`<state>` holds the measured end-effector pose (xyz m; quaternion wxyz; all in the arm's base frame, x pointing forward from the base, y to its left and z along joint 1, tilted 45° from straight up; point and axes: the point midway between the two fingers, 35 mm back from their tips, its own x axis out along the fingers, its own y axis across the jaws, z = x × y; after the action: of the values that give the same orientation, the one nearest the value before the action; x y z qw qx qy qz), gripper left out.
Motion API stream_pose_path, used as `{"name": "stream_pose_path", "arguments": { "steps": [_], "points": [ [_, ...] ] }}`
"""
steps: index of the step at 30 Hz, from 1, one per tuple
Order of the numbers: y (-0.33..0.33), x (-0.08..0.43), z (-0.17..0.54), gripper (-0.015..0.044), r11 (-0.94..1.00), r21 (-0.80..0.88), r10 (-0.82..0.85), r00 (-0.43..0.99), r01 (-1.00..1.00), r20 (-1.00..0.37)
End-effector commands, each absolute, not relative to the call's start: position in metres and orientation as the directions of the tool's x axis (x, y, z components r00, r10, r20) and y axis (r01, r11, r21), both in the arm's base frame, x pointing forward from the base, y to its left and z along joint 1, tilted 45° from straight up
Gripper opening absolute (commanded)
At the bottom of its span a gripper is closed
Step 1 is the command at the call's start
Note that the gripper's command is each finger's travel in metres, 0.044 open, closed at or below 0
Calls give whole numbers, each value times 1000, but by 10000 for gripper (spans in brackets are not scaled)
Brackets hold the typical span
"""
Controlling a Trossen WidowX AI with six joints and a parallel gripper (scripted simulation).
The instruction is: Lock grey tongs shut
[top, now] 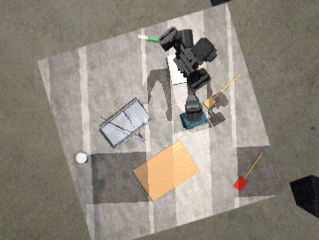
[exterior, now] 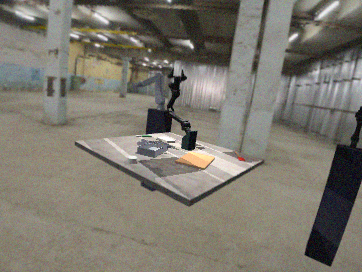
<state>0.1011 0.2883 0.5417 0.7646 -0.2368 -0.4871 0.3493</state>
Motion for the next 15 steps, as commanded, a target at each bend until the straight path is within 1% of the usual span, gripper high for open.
{"name": "stream_pose_path", "arguments": {
  "steps": [1,6,9,15],
  "points": [
    [305,131,523,440,616,-696,784,371,-369,497],
    [323,189,481,440,590,-650,785,527,-479,325],
    [325,217,460,440,598,-609,768,591,-521,248],
    [319,290,395,440,679,-442,653,757,-586,-1]
  ]
}}
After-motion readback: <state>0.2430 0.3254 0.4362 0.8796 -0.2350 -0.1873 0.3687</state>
